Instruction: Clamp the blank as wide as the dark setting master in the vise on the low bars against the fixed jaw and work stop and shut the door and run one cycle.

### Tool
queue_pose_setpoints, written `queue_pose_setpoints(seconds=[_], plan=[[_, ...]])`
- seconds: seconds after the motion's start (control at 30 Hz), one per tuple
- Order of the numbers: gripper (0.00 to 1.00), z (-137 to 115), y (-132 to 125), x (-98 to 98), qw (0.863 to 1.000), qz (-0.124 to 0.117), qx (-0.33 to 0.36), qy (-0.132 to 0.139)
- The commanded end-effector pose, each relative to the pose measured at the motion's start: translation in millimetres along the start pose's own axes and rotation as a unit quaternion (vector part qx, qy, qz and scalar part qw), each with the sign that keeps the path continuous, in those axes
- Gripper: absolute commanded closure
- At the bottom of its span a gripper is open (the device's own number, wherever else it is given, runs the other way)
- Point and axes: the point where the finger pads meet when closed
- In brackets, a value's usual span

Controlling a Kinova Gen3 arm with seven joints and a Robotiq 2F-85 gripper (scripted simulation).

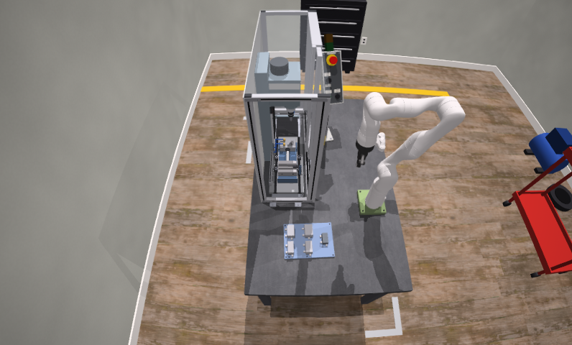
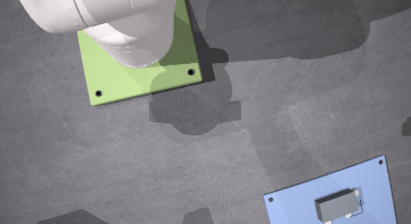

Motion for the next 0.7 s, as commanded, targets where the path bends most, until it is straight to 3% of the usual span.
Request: queue_pose_setpoints(seconds=[0.0,0.23,0.4,0.67], plan=[[0.9,-3.2,-8.7,-5.8,1.0,0.005,0.013,-0.001],[0.9,-3.2,-8.7,-5.8,1.0,0.005,0.013,-0.001],[0.9,-34.8,-54.3,-28.6,0.992,0.038,0.122,-0.007],[0.9,-34.8,-54.3,-28.6,0.992,0.038,0.122,-0.007]])
Point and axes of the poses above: the point where the finger pads meet when closed, its own x axis out along the fingers, its own y axis across the jaws, z = x × y, and after that the axes turned 10 degrees about -x, right-handed
